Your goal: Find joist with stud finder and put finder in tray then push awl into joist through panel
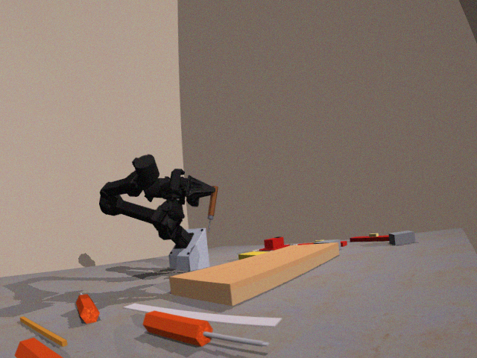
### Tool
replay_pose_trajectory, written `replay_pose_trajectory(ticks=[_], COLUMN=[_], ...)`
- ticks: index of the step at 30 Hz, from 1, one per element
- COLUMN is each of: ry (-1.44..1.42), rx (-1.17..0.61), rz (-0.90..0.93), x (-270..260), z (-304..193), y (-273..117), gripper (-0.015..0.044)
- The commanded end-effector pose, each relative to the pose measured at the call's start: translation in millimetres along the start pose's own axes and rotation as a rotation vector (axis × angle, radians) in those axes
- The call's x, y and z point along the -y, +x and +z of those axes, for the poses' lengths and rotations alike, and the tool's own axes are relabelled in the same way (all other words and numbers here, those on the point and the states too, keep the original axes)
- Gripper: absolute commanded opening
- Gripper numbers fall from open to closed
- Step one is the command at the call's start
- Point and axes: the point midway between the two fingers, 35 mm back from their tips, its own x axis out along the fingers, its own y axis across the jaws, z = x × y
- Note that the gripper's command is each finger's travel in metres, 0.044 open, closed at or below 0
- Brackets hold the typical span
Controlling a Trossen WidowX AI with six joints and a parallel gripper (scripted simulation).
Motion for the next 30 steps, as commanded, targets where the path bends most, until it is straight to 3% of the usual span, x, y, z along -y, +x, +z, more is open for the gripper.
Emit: replay_pose_trajectory(ticks=[1, 30], ry=[-0.002, 0.131], rx=[0.006, -0.156], rz=[-0.006, 0.157], x=[-2, -62], z=[1, 19], y=[5, 73], gripper=[0.0000, 0.0000])
